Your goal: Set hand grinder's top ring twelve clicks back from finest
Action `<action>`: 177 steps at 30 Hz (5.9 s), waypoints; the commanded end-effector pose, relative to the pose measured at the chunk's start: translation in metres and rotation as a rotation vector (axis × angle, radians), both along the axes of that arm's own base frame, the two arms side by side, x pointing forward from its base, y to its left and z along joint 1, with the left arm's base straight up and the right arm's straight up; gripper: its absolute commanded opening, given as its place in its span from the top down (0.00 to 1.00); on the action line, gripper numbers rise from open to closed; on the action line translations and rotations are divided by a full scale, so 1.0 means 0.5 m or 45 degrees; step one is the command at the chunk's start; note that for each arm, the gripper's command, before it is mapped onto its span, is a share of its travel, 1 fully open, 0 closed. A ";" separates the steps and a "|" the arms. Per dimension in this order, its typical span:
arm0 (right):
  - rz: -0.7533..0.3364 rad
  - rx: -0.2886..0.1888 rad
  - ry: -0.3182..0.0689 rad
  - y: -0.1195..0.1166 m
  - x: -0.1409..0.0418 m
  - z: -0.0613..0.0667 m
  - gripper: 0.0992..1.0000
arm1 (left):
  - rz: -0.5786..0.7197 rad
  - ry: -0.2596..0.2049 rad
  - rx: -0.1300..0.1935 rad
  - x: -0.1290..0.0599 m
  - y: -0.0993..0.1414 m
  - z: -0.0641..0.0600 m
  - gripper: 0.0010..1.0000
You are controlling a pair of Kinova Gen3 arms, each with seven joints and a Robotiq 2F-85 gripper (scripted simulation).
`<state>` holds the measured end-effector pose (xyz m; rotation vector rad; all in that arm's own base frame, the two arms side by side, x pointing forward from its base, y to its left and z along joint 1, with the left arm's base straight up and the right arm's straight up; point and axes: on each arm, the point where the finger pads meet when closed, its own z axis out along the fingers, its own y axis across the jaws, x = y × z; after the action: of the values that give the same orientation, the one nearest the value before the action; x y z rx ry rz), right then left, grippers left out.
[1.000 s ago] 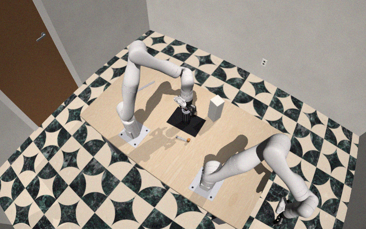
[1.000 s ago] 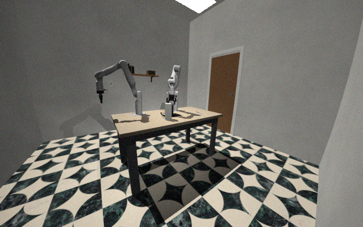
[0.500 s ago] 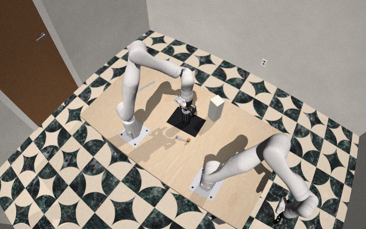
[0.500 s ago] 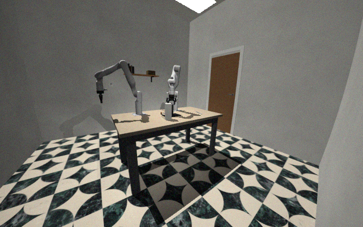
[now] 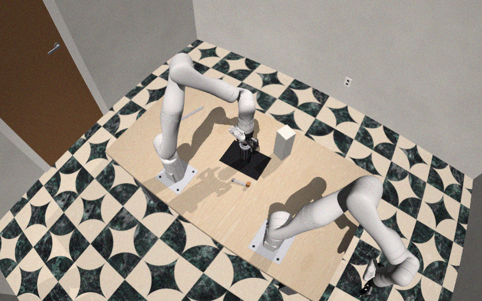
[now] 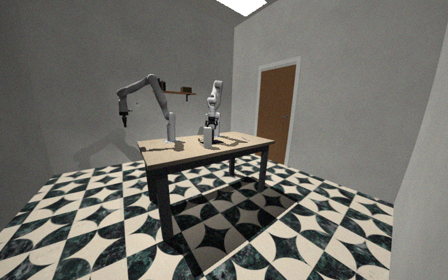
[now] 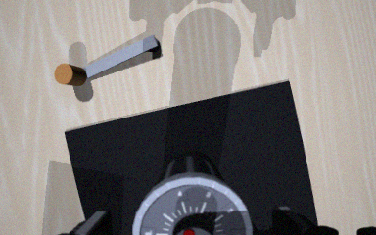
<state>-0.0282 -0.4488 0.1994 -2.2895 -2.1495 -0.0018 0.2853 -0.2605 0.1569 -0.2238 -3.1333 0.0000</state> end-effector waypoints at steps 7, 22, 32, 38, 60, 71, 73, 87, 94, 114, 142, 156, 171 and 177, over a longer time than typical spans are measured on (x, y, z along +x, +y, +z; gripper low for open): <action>0.000 -0.002 0.000 -0.001 0.000 0.001 0.00 | 0.000 -0.002 -0.001 0.001 -0.001 0.001 0.34; 0.000 -0.002 0.000 -0.001 0.000 0.001 0.00 | 0.000 -0.002 -0.001 0.001 -0.001 0.001 0.34; 0.000 -0.002 0.000 -0.001 0.000 0.001 0.00 | 0.000 -0.002 -0.001 0.001 -0.001 0.001 0.34; 0.000 -0.002 0.000 -0.001 0.000 0.001 0.00 | 0.000 -0.002 -0.001 0.001 -0.001 0.001 0.34; 0.000 -0.002 0.000 -0.001 0.000 0.001 0.00 | 0.263 -0.002 -0.002 0.001 -0.001 0.000 0.34; 0.000 -0.002 0.000 -0.001 0.000 0.001 0.00 | 0.379 -0.002 -0.002 0.001 -0.001 0.000 0.34; 0.000 -0.002 0.000 -0.001 0.000 0.001 0.00 | 0.400 -0.002 -0.002 0.001 -0.001 0.000 0.34; 0.000 -0.002 0.000 -0.001 0.000 0.001 0.00 | 0.554 -0.002 -0.002 0.001 -0.001 0.000 0.34; 0.000 -0.002 0.000 -0.001 0.000 0.001 0.00 | 0.663 -0.002 -0.002 0.001 -0.001 0.000 0.34; 0.000 -0.002 0.000 -0.001 0.000 0.001 0.00 | 0.867 -0.002 -0.002 0.001 -0.001 0.000 0.34; 0.000 -0.002 0.000 -0.001 0.000 0.001 0.00 | 1.204 -0.001 -0.002 0.001 -0.001 0.000 0.34; 0.000 -0.002 0.000 -0.001 0.000 0.001 0.00 | 1.379 -0.001 -0.002 0.001 -0.001 0.000 0.34; 0.000 -0.002 0.000 -0.001 0.000 0.001 0.00 | 1.537 -0.001 -0.002 0.001 -0.001 0.000 0.34; 0.000 -0.002 0.000 -0.001 0.000 0.001 0.00 | 1.621 -0.001 -0.002 0.001 -0.001 0.000 0.34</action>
<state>-0.0282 -0.4488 0.1994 -2.2895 -2.1495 -0.0018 0.2855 -0.2607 0.1565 1.6577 -2.6683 0.0022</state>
